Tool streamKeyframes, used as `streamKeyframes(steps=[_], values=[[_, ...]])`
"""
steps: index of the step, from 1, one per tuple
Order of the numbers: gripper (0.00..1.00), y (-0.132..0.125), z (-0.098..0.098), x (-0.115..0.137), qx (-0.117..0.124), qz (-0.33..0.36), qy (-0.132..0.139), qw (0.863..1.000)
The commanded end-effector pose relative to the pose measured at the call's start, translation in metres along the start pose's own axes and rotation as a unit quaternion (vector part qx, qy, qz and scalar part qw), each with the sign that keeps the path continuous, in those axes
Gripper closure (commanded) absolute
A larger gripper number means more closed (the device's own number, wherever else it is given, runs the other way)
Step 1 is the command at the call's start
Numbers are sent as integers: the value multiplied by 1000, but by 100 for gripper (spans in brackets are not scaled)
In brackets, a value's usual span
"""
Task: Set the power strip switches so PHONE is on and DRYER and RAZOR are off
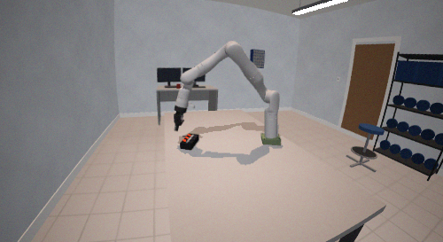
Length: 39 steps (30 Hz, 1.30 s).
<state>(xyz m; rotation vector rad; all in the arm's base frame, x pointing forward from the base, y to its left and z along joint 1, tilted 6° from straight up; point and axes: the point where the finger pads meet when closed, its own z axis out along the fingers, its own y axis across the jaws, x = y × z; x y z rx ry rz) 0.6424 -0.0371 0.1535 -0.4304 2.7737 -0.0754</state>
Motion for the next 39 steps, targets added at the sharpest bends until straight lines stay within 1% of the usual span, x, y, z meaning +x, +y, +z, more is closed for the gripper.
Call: streamKeyframes(steps=[1,28,29,39], values=[[100,1,-3,0,-1,3,0,1000],[100,1,-3,0,-1,3,0,1000],[0,1,-3,0,-1,3,0,1000],[0,1,-3,0,-1,3,0,1000]])
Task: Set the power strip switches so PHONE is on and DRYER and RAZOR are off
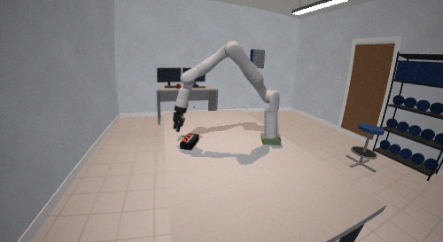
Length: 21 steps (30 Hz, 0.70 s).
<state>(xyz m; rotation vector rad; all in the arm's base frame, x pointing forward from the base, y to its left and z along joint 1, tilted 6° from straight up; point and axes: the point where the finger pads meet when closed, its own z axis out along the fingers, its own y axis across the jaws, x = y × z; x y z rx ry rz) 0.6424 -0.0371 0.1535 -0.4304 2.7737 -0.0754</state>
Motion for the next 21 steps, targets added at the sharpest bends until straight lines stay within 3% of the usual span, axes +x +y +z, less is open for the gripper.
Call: streamKeyframes(steps=[1,19,21], values=[[0,1,-3,0,-1,3,0,1000],[0,1,-4,-2,-1,2,1,1000],[0,1,-2,2,-2,0,14,1000]])
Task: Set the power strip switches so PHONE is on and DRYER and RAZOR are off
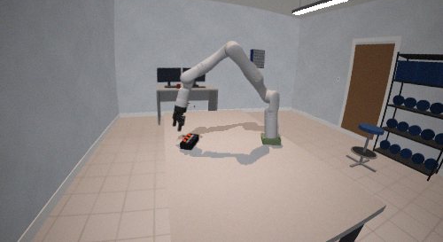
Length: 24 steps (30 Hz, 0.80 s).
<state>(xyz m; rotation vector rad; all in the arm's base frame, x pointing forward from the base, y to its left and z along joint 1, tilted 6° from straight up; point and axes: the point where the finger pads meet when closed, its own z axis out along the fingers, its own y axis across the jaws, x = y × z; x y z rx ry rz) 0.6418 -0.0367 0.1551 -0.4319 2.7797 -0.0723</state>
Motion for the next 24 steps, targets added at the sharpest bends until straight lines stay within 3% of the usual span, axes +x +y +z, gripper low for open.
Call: streamKeyframes(steps=[1,5,8,24], values=[[0,1,1,5,-1,-1,22,1000],[0,1,4,23,0,-3,81,997],[0,1,4,31,3,-3,107,994],[0,1,5,34,3,-2,112,994]])
